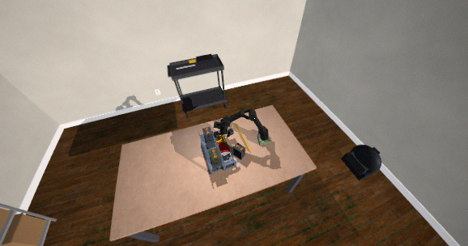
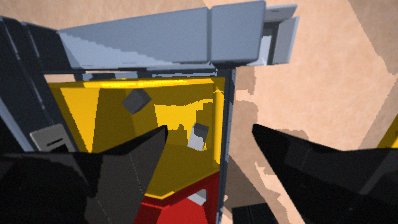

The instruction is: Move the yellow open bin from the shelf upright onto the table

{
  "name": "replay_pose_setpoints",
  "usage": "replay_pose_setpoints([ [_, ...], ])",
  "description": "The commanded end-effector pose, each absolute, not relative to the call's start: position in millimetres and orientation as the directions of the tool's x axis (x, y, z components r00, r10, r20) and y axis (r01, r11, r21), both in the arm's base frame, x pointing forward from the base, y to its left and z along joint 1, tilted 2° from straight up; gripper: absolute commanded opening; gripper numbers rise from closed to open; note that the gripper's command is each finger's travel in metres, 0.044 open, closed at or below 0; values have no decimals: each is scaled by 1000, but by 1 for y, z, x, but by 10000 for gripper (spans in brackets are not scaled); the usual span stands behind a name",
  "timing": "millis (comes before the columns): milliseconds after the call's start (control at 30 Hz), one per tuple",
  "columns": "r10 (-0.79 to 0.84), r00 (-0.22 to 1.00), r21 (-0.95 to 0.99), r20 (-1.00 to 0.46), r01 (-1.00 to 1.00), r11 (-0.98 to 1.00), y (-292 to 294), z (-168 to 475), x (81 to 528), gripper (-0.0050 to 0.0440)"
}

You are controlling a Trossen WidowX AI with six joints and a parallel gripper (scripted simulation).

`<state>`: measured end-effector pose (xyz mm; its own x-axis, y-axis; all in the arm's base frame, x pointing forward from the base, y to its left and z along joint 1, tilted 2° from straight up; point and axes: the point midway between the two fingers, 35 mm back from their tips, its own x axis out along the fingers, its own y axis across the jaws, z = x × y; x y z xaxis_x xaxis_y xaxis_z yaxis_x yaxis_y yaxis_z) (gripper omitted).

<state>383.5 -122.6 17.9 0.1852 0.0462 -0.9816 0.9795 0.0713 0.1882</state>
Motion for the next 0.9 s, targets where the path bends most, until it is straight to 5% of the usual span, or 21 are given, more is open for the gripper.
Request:
replay_pose_setpoints([
  [0, 44, 208, 211, -977, 975, 74, -123, 25, 387, 425],
  [867, 44, 208, 211, -977, 975, 74, -122, 14, 387, 425],
])
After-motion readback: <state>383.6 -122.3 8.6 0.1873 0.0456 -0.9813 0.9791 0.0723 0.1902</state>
